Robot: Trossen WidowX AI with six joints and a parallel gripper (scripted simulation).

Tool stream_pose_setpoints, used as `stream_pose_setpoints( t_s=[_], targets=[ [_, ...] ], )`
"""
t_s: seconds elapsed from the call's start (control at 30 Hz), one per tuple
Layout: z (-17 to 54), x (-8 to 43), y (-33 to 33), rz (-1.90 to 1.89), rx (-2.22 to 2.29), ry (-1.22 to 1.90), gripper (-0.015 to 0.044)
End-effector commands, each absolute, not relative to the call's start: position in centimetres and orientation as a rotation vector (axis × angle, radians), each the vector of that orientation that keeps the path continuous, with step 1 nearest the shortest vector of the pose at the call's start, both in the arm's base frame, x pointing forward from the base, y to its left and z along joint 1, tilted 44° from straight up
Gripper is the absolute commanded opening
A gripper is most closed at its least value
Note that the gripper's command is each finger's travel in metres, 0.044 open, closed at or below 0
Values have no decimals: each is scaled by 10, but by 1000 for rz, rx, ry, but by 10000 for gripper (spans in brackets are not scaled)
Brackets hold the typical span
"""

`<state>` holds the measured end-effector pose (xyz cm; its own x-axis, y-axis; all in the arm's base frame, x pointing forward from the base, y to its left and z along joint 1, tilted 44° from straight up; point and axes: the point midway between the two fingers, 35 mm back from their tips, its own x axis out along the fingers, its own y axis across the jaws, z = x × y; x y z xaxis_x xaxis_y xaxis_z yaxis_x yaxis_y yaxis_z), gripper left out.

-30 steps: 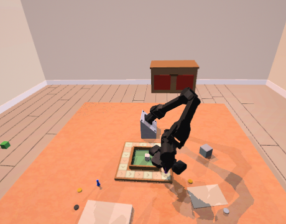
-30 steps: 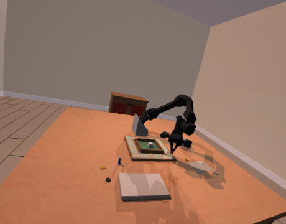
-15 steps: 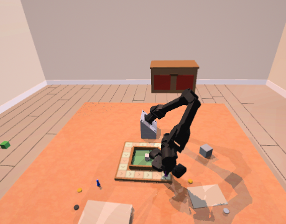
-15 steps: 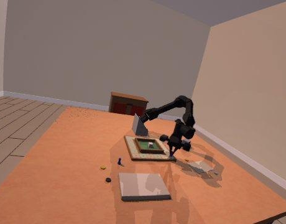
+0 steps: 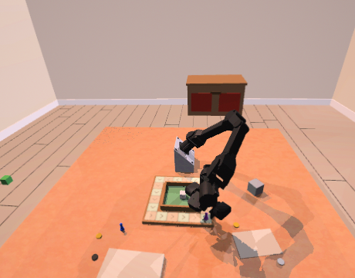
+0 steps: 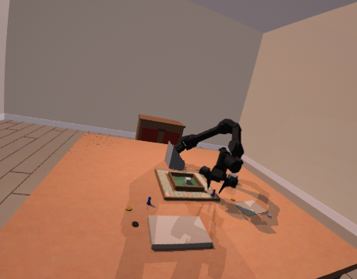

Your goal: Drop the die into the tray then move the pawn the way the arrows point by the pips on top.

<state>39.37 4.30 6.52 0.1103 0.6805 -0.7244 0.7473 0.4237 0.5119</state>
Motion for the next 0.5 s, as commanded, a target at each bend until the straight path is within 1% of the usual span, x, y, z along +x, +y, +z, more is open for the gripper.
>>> stream_pose_setpoints(
  t_s=[0.0, 0.1, 0.17, 0.23, 0.37, 0.47],
  targets=[
    [92, 393, 15, -76, 1293, 1577, 368],
    [94, 393, 14, -76, 1294, 1577, 440],
    [94, 391, 11, -73, 1287, 1575, 440],
    [90, 376, -7, -44, 1235, 1562, 440],
    [81, 323, -54, 56, 1078, 1531, 440],
    [76, 287, -74, 130, 986, 1517, 440]
  ],
)
